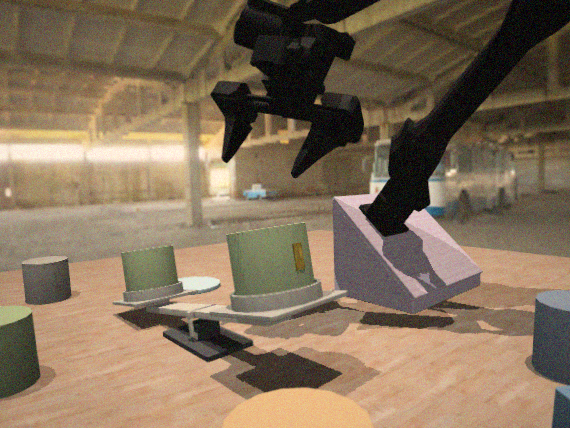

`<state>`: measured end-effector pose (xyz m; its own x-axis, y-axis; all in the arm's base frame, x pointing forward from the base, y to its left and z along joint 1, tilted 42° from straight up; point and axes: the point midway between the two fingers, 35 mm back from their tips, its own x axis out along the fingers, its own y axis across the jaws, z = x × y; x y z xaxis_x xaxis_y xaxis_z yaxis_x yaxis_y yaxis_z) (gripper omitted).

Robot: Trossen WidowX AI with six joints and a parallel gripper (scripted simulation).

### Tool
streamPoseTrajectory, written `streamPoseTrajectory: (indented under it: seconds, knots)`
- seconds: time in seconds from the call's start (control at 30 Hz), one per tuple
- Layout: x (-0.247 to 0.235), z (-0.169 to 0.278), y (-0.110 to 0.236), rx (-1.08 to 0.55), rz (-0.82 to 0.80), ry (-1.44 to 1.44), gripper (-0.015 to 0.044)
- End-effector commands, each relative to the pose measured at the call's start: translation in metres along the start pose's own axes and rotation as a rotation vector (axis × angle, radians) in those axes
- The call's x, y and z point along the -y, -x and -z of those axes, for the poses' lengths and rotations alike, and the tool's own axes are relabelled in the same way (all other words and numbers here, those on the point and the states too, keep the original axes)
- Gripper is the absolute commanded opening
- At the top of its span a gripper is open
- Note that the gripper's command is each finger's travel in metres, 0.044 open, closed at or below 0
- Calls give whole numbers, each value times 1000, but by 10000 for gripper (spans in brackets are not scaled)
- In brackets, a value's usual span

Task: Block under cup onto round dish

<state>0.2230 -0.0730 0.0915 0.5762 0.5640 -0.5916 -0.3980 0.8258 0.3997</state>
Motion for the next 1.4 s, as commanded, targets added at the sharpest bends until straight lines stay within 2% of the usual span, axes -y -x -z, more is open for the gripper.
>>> streamPoseTrajectory:
  seconds: [0.0, 0.3, 0.57, 1.0, 1.37]
  knots:
    - [9, 6, 17, 51, 15, -129, 440]
    - [22, 23, 51, 179, 41, -403, 440]
    - [24, 24, 54, 185, 40, -433, 440]
    - [58, 21, 37, 8, -27, -778, 440]
    - [90, 19, 12, -165, -19, -1111, 440]
